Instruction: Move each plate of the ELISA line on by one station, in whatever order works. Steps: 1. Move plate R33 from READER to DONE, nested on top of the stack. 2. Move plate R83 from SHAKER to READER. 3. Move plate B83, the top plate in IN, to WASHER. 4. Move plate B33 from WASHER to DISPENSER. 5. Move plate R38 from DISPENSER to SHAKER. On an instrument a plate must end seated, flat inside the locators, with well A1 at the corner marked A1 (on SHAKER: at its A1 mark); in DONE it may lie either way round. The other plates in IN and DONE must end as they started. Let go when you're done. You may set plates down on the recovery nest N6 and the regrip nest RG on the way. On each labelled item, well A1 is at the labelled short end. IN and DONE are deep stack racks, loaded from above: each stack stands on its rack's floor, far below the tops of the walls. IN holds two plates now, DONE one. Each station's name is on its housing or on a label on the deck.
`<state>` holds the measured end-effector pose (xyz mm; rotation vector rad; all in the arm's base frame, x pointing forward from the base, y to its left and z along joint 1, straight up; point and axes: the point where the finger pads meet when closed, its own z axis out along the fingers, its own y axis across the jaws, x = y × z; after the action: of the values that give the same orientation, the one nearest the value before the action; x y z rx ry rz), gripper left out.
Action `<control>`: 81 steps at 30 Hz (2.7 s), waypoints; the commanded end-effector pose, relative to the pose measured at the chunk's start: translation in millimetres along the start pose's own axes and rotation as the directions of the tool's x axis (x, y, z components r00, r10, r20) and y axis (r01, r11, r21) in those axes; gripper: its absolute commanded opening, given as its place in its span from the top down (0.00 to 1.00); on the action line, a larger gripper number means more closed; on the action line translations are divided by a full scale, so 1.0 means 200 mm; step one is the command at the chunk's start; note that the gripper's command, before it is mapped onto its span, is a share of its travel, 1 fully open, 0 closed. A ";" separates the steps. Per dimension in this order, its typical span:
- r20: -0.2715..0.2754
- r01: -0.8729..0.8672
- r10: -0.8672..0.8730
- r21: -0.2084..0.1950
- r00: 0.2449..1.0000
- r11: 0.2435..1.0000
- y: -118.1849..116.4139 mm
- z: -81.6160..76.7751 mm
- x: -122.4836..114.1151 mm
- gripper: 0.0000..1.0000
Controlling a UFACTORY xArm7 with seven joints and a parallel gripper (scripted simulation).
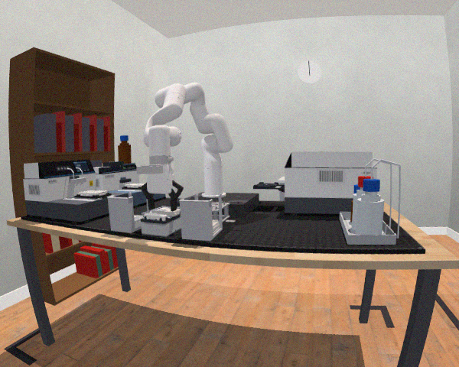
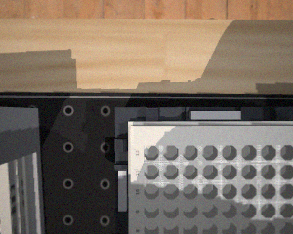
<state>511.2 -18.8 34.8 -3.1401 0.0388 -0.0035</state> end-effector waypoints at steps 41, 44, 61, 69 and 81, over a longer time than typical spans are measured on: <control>-0.004 0.000 0.000 0.000 1.000 1.000 0.00 0.04 0.01 0.00; -0.004 0.000 0.000 0.000 1.000 1.000 0.00 0.04 0.01 0.00; -0.004 0.000 0.000 0.000 1.000 1.000 0.00 0.05 0.01 0.00; -0.004 0.000 0.000 0.000 1.000 1.000 0.00 0.05 0.01 1.00; -0.004 0.000 0.000 0.000 1.000 1.000 0.00 0.05 0.01 1.00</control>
<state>511.4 -18.8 23.2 -3.1402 0.0388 -0.0042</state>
